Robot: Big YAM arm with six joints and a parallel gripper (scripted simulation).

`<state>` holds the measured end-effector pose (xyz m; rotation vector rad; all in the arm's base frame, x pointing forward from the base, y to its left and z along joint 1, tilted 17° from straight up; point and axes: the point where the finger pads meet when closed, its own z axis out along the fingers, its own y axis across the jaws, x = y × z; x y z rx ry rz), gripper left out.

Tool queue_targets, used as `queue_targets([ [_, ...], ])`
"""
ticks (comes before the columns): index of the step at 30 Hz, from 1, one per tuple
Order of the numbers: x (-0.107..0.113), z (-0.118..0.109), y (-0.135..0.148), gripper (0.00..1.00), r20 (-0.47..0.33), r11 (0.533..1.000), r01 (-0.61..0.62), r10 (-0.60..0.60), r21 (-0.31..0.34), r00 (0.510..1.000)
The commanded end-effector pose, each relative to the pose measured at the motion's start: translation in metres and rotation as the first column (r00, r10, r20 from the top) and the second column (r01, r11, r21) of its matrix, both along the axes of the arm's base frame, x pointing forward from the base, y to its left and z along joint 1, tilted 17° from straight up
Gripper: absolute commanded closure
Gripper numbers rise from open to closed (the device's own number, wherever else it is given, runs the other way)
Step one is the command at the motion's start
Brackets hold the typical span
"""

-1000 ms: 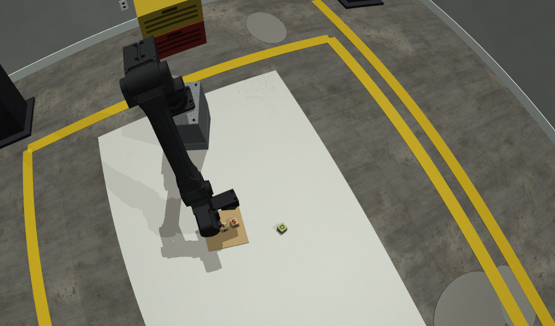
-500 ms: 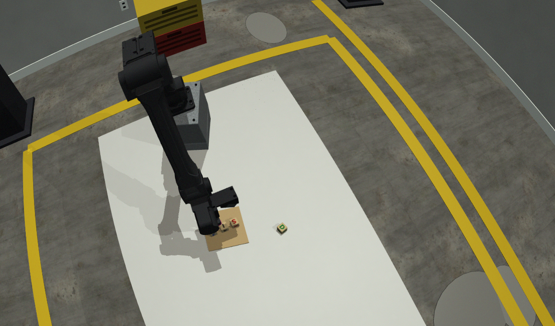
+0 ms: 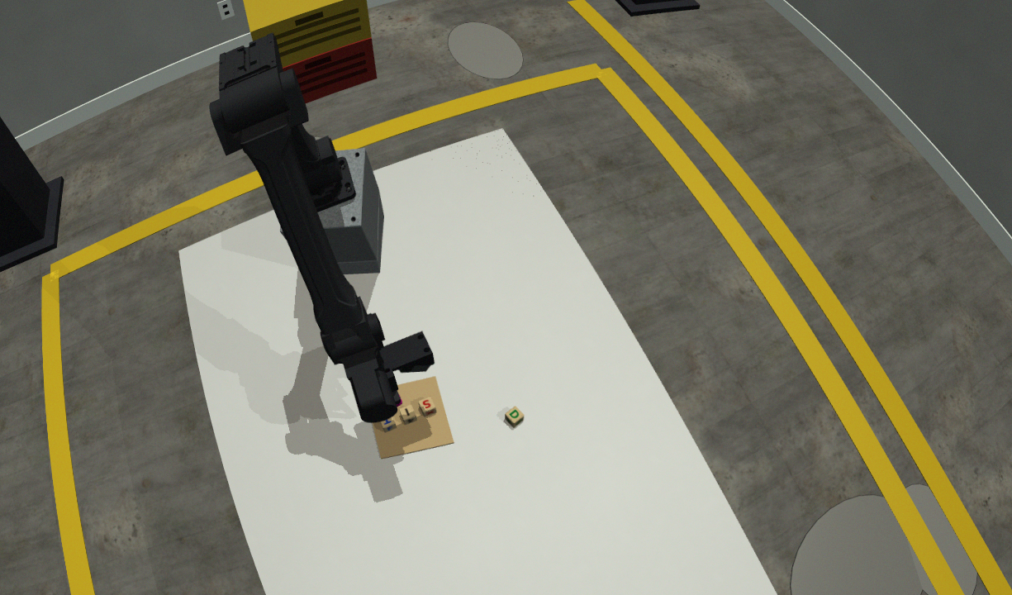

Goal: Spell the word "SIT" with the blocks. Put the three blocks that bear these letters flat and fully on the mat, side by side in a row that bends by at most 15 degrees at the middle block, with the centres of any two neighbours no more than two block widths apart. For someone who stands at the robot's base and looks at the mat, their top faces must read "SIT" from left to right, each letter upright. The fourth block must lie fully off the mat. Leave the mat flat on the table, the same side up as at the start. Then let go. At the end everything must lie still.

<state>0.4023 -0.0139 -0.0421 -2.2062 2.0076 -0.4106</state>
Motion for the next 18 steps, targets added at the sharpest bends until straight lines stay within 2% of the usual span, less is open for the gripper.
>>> queue_targets([
  [1,0.0005,0.0106,0.0057,0.55,0.011,1.000,0.000,0.000,0.002,1.000],
  [3,-0.0003,0.0071,0.0055,0.55,0.001,1.000,0.000,0.000,0.002,1.000],
  [4,-0.0006,0.0062,0.0055,0.00,-0.001,1.000,0.000,0.000,0.002,1.000],
  [15,-0.0006,0.0064,0.0055,0.00,0.000,1.000,0.000,0.000,0.002,1.000],
  [18,0.0003,0.0125,0.0062,0.00,0.011,1.000,-0.001,0.001,0.002,1.000],
])
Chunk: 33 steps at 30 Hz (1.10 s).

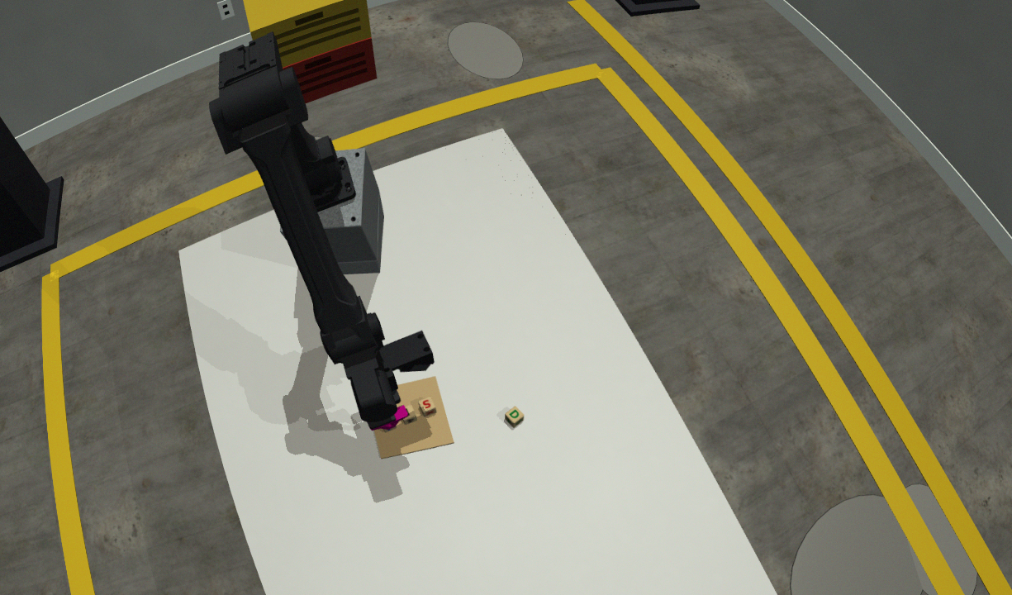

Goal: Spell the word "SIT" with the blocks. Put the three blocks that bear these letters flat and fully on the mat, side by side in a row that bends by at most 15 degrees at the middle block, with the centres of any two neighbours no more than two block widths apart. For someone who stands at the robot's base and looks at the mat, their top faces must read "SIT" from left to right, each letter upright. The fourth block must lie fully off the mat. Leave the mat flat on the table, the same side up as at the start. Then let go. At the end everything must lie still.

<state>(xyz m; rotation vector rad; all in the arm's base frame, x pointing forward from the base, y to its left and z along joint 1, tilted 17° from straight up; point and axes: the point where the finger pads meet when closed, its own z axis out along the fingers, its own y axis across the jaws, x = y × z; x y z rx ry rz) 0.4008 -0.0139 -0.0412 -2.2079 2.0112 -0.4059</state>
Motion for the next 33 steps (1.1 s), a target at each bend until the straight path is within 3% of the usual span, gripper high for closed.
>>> queue_targets([
  [1,0.001,0.012,0.006,0.00,0.014,1.000,-0.002,0.002,0.002,1.000],
  [9,-0.002,0.033,0.008,0.00,0.021,1.000,-0.002,0.002,0.002,1.000],
  [16,0.000,0.080,0.011,0.00,0.049,1.000,-0.002,0.002,0.003,0.999],
  [22,-0.007,0.106,0.014,0.00,0.053,1.000,-0.002,0.002,0.003,0.999],
  [24,-0.019,0.100,0.014,0.00,0.028,1.000,-0.002,0.002,0.003,1.000],
  [26,-0.019,0.100,0.014,0.00,0.028,1.000,-0.002,0.002,0.003,1.000],
  [27,-0.022,0.090,0.013,0.00,-0.005,1.000,0.001,-0.001,0.002,1.000],
  [33,-0.020,0.092,0.013,0.00,-0.001,1.000,0.000,0.000,0.002,1.000],
])
